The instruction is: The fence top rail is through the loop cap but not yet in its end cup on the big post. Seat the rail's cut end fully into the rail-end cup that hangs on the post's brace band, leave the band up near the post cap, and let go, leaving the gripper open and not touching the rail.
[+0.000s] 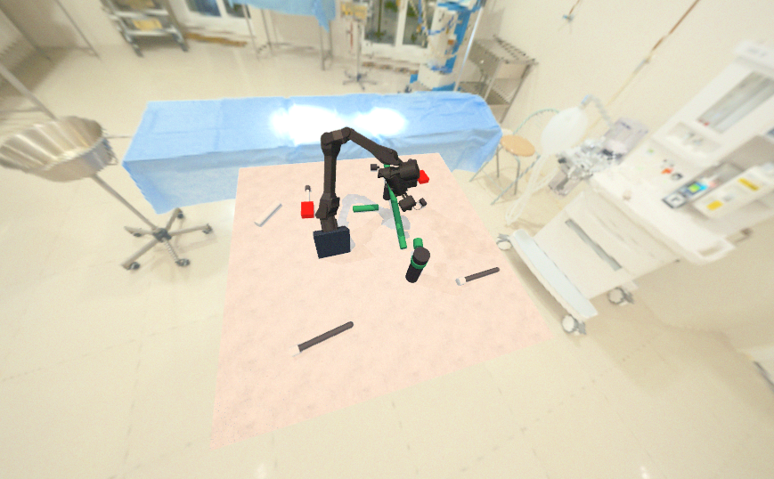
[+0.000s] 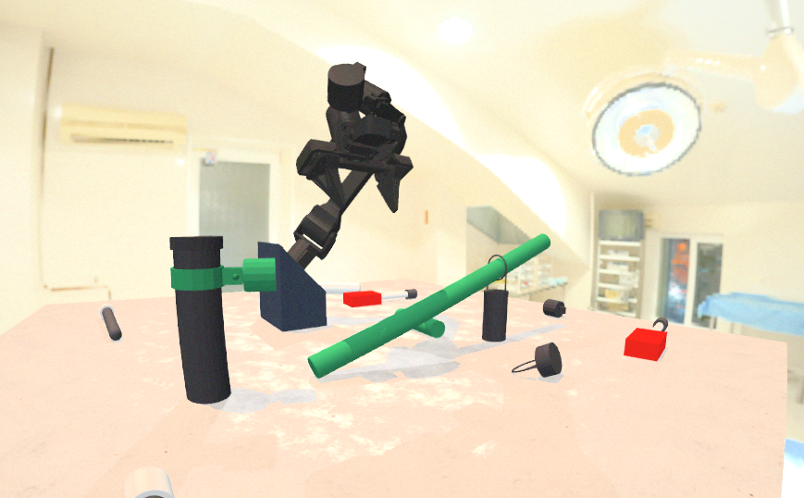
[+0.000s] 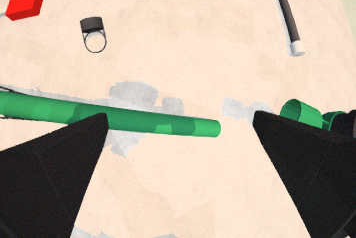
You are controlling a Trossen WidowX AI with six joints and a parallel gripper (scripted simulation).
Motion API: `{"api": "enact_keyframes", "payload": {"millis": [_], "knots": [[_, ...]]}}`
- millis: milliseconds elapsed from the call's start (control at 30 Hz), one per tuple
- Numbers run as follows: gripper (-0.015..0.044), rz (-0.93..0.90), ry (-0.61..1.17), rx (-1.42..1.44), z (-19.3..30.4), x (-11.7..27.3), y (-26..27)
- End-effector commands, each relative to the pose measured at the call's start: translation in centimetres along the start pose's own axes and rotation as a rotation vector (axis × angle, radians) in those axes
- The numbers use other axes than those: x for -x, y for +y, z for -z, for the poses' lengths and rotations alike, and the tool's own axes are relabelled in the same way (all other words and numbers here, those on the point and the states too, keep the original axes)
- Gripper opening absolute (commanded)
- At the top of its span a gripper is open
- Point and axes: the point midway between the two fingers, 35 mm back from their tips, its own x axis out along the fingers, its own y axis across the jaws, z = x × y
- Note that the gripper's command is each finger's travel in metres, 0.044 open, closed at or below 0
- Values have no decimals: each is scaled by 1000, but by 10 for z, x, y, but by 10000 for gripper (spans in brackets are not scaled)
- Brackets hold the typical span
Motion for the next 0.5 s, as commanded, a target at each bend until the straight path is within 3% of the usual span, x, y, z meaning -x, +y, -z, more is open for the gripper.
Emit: {"api": "enact_keyframes", "payload": {"millis": [0,333,467], "knots": [[440,20,1,144,0,-2,-19],[440,110,84,1017,14,-16,-120],[440,119,117,1221,22,-19,-144]]}}
